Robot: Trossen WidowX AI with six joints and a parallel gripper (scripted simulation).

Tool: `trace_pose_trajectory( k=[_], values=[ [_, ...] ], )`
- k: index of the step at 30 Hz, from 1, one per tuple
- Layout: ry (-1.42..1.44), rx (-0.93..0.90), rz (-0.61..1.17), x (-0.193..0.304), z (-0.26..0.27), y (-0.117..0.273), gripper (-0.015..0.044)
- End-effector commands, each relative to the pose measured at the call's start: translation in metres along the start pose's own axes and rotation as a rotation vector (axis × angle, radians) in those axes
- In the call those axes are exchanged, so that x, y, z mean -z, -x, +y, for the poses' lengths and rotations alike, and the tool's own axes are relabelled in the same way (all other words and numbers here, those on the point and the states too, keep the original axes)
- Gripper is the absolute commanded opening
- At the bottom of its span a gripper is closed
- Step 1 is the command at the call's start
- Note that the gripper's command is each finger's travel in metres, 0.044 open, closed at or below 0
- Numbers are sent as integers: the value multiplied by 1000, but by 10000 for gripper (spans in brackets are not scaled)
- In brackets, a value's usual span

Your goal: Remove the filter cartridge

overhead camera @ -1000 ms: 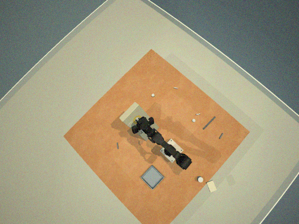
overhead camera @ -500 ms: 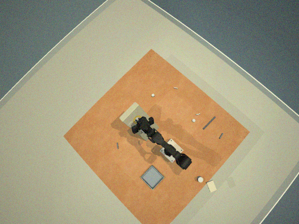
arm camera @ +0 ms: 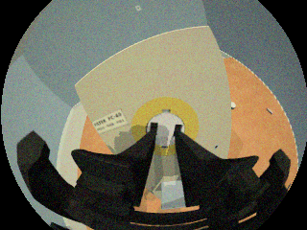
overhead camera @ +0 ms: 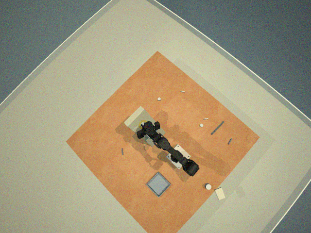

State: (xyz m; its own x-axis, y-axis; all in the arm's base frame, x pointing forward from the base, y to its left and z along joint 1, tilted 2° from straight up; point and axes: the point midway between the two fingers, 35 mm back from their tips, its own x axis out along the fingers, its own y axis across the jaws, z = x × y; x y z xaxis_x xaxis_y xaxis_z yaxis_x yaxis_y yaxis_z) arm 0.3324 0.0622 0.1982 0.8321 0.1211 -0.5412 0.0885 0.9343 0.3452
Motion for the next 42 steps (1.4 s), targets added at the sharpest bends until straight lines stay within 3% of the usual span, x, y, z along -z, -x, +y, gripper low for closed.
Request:
trace_pose_trajectory(
  k=[1, 42],
  values=[
    [5, -1, 4, 1, 0, -1, 109],
    [5, -1, 4, 0, 1, -13, 109]
  ],
)
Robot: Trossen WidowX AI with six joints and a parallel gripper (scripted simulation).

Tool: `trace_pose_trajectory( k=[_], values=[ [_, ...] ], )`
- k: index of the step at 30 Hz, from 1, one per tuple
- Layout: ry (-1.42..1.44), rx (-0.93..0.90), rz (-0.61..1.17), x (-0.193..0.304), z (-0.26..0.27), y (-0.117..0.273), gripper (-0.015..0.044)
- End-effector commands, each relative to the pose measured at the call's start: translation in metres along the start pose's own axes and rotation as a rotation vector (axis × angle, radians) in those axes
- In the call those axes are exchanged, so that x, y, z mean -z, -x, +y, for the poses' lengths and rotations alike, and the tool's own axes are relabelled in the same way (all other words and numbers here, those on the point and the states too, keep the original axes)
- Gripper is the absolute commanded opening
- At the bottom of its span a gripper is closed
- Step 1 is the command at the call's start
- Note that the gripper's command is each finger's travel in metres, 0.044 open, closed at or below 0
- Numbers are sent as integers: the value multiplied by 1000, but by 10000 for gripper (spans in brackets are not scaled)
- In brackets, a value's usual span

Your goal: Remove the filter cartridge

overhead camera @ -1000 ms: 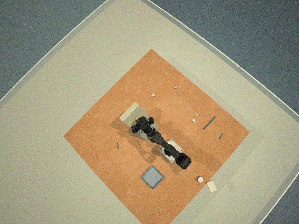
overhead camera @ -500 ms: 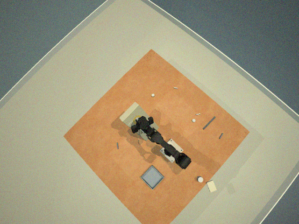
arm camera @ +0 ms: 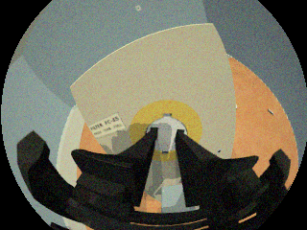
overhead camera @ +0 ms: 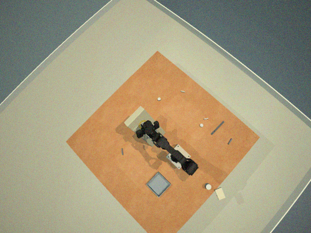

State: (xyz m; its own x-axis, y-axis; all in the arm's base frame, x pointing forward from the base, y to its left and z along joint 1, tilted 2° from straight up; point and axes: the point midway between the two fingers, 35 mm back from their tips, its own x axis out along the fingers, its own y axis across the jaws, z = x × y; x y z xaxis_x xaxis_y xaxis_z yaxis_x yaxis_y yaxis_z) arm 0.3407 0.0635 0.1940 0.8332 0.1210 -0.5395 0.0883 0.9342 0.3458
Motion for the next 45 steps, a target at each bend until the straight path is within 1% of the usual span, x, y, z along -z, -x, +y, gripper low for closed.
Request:
trace_pose_trajectory(
  k=[1, 20, 21, 29, 31, 33, 36, 45],
  values=[
    [5, -1, 6, 1, 0, -4, 109],
    [5, -1, 5, 1, 0, -9, 109],
    [0, 0, 1, 0, 0, -4, 102],
    [0, 0, 1, 0, 0, -4, 49],
    [0, 0, 1, 0, 0, -4, 0],
    [5, 0, 2, 0, 0, -4, 0],
    [68, -1, 3, 1, 0, -7, 0],
    [374, -2, 5, 1, 0, -9, 0]
  ],
)
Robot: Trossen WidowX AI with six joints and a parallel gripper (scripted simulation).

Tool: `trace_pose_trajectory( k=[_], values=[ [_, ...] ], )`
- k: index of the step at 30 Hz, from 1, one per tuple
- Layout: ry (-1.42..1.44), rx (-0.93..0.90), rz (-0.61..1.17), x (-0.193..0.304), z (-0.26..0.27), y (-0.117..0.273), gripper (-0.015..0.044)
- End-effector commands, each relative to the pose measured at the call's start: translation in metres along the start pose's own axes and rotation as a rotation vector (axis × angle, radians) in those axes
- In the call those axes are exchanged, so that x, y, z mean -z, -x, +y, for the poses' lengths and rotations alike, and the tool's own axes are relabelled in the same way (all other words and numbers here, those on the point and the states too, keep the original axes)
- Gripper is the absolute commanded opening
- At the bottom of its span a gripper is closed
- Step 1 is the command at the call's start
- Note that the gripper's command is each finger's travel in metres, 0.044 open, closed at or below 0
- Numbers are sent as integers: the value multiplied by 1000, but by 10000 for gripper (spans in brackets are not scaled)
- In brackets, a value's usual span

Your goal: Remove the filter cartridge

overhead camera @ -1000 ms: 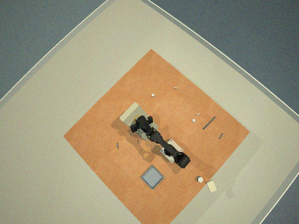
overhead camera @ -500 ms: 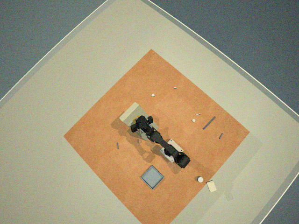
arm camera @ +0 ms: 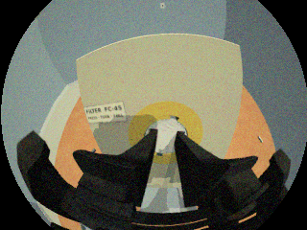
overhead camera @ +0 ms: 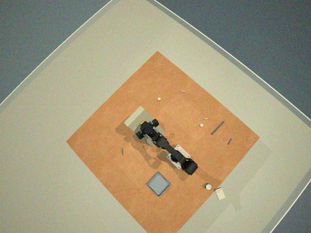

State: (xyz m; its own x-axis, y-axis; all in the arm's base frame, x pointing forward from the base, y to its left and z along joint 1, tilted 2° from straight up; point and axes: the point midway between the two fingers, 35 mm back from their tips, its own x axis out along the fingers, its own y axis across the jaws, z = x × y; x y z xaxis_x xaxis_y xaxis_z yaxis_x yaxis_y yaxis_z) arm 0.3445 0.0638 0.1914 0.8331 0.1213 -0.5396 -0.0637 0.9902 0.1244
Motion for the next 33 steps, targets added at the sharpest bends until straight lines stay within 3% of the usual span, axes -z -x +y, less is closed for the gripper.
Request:
trace_pose_trajectory(
  k=[1, 33],
  values=[
    [133, -2, 4, 1, 1, -5, 0],
    [1249, -5, 3, 1, 1, -5, 0]
  ],
)
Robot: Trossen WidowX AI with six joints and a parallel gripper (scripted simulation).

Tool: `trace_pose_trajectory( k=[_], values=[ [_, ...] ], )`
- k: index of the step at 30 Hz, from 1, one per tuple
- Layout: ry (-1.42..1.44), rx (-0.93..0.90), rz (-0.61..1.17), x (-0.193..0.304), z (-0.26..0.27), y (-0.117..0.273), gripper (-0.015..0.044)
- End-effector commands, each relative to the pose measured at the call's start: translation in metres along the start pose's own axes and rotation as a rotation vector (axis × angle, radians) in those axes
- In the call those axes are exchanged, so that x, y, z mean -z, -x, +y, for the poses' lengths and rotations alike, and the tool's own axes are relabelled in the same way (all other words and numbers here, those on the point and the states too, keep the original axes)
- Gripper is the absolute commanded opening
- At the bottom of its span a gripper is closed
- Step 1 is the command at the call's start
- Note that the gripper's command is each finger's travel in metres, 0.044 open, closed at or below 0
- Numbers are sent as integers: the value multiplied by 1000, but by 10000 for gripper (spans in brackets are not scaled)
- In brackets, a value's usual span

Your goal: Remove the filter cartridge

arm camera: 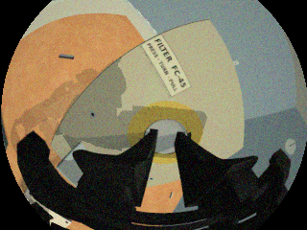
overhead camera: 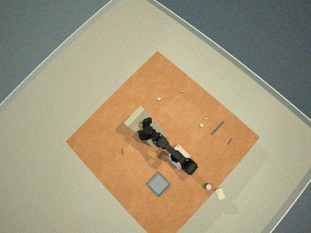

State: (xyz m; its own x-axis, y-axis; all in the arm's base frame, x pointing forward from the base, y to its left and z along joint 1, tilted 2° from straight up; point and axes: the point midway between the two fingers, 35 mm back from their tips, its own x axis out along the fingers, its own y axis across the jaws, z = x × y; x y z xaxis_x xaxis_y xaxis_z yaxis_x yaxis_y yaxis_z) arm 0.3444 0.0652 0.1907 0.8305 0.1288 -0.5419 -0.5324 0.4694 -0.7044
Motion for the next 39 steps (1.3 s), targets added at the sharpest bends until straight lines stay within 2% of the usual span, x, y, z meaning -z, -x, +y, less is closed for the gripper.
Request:
trace_pose_trajectory(
  k=[1, 9, 14, 30, 39],
  values=[
    [136, 1, 5, 1, 0, -4, 0],
    [409, 0, 5, 1, 0, -4, 0],
    [356, 0, 5, 0, -1, -1, 0],
    [309, -5, 8, 0, 0, 70, 0],
    [307, -5, 8, 5, 7, 72, 0]
  ],
)
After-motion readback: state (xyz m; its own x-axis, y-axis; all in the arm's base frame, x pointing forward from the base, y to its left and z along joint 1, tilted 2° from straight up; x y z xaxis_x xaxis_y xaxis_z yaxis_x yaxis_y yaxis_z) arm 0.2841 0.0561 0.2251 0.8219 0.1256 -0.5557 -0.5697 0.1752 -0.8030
